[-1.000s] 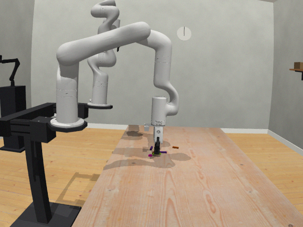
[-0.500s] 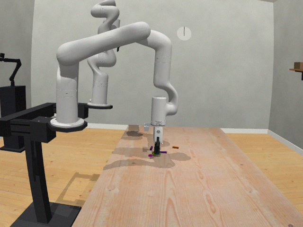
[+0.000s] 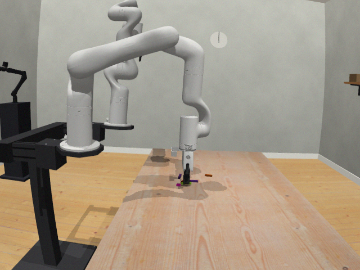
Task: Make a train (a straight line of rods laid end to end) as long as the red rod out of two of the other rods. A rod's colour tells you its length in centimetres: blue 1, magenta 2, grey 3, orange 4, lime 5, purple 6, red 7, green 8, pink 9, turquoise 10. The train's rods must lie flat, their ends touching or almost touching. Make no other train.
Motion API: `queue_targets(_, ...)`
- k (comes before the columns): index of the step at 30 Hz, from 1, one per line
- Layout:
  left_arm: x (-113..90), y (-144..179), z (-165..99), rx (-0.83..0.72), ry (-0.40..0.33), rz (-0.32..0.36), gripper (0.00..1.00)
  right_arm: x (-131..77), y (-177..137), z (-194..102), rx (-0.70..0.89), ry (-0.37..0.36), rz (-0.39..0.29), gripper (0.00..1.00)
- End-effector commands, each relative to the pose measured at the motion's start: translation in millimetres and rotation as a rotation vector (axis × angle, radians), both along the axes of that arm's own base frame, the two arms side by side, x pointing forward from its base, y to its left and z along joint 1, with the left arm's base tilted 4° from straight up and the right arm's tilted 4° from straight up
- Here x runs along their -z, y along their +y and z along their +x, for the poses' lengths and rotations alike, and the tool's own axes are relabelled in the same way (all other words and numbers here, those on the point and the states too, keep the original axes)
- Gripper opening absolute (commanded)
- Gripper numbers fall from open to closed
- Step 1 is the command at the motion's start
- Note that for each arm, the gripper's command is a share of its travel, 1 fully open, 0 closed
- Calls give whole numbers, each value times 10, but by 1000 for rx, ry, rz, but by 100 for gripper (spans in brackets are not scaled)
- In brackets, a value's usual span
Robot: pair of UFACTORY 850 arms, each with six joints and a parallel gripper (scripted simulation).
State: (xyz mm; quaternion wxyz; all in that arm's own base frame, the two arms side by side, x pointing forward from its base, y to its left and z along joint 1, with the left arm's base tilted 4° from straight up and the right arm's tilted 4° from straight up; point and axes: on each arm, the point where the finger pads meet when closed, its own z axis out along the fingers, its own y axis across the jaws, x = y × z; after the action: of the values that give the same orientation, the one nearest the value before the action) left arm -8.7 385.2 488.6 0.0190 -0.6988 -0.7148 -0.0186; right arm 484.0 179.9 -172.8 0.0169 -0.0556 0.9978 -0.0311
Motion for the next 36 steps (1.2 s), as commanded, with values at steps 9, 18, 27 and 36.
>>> queue_targets(9, -7, 3, 0, 0, 0, 2, 100, 81, -2, 9, 0, -9, 5, 6)
queue_targets(18, -7, 3, 0, 0, 0, 2, 100, 83, -2, 9, 0, -9, 5, 6)
queue_targets(27, -7, 3, 0, 0, 0, 2, 100, 83, -2, 9, 0, -9, 5, 6)
queue_targets(36, -7, 3, 0, 0, 0, 2, 100, 83, -2, 9, 0, -9, 5, 6)
